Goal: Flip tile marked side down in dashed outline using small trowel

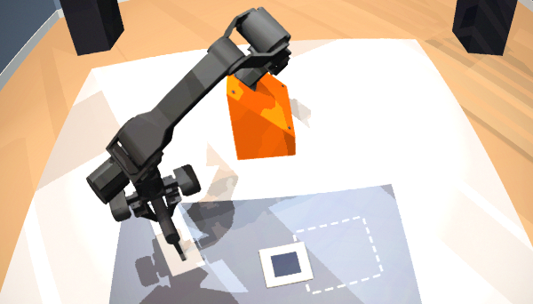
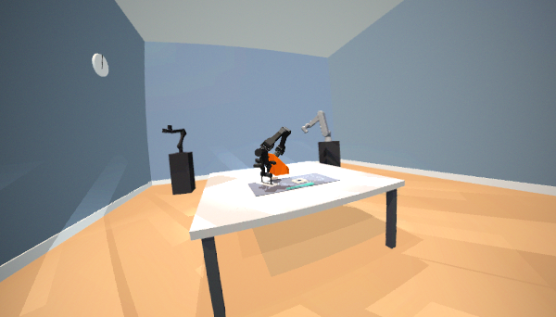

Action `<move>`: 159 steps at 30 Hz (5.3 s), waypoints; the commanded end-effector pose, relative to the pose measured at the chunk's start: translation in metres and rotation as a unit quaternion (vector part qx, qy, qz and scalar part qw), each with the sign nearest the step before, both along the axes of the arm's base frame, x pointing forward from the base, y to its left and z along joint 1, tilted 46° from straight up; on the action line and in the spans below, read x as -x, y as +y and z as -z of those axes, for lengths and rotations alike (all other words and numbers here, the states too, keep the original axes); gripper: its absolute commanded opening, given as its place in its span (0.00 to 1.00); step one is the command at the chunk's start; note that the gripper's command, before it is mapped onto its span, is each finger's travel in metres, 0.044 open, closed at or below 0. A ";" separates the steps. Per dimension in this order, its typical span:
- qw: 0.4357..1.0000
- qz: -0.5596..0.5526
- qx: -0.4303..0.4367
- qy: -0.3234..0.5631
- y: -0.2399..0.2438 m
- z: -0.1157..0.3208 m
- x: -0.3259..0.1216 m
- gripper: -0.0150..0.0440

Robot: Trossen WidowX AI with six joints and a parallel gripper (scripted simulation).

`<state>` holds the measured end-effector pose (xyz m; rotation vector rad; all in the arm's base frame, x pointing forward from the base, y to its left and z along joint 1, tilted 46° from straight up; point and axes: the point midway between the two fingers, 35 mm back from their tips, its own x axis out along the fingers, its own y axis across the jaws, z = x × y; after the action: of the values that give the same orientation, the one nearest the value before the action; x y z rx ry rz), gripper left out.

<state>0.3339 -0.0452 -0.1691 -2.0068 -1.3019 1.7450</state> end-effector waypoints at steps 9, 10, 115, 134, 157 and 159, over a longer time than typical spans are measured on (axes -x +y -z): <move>0.984 0.126 0.011 0.126 0.002 0.000 0.000 0.47; 0.981 0.136 0.012 0.136 0.002 0.000 0.000 0.47; 0.875 -0.346 -0.037 -0.337 -0.030 -0.032 -0.003 0.71; 0.675 -0.526 -0.056 -0.514 -0.030 -0.032 -0.004 0.71; 0.353 -0.667 -0.070 -0.652 -0.031 -0.031 -0.005 0.71; 0.350 -0.668 -0.070 -0.653 -0.031 -0.031 -0.005 0.71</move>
<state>0.3396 -0.0760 -0.1376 -1.8305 -3.8770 -1.0513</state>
